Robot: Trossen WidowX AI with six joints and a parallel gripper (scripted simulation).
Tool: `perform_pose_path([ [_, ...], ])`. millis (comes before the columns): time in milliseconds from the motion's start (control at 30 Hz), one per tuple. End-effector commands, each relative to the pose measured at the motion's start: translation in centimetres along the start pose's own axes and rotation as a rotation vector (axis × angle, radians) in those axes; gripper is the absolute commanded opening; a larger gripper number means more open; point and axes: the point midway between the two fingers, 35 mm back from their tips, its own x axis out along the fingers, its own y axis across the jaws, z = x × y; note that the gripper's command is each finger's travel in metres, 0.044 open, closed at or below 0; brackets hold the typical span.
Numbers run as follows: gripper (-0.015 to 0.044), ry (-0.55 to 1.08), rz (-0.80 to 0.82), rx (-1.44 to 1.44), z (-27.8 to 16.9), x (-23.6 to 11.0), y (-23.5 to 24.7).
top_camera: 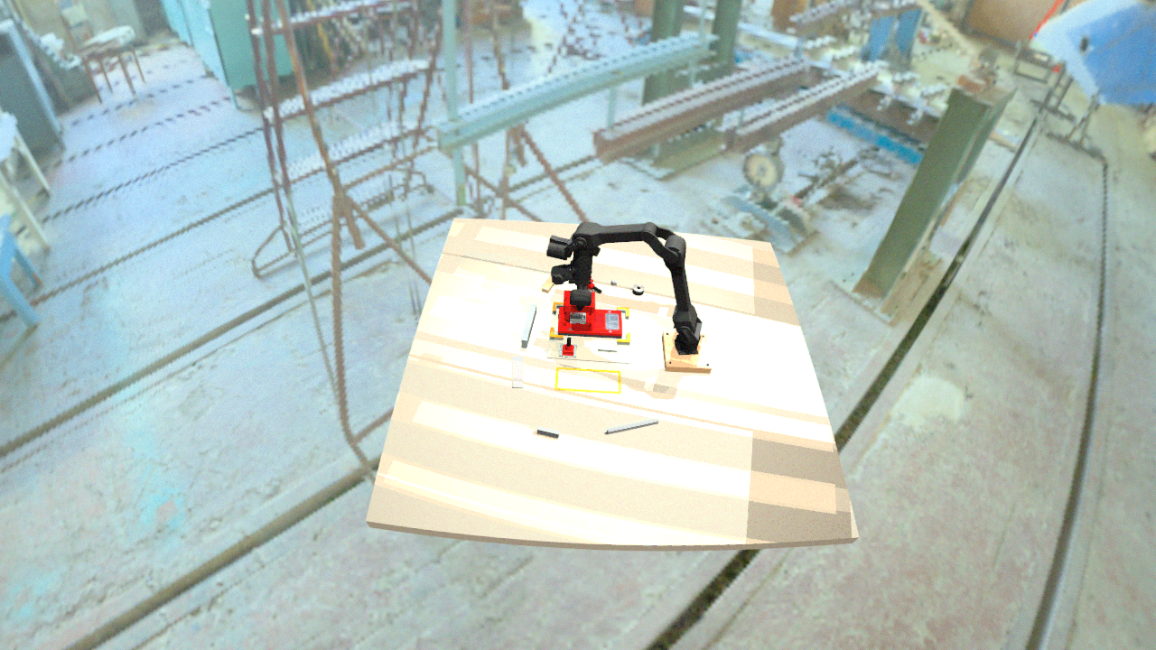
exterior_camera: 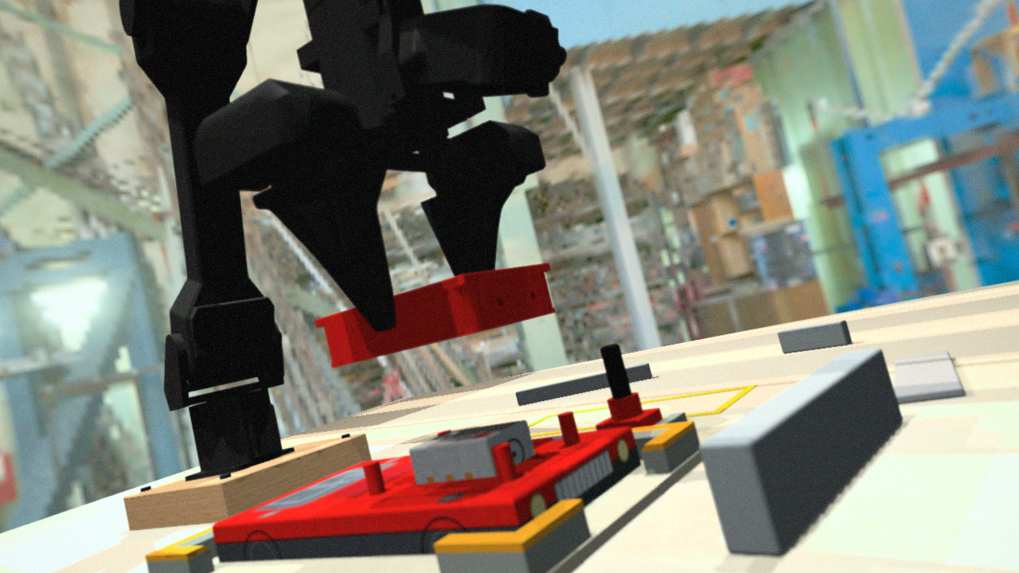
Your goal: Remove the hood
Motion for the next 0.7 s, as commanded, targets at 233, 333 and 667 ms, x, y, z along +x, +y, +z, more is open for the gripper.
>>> perform_pose_path([
  [233, 0.0, -0.001, 0.002, 0.0, 0.4, -0.1, 2.9],
  [333, 0.0, -0.003, 0.003, -0.006, 0.5, -0.2, 4.2],
  [667, 0.0, -0.012, 0.01, -0.05, 0.5, -0.5, 8.5],
])
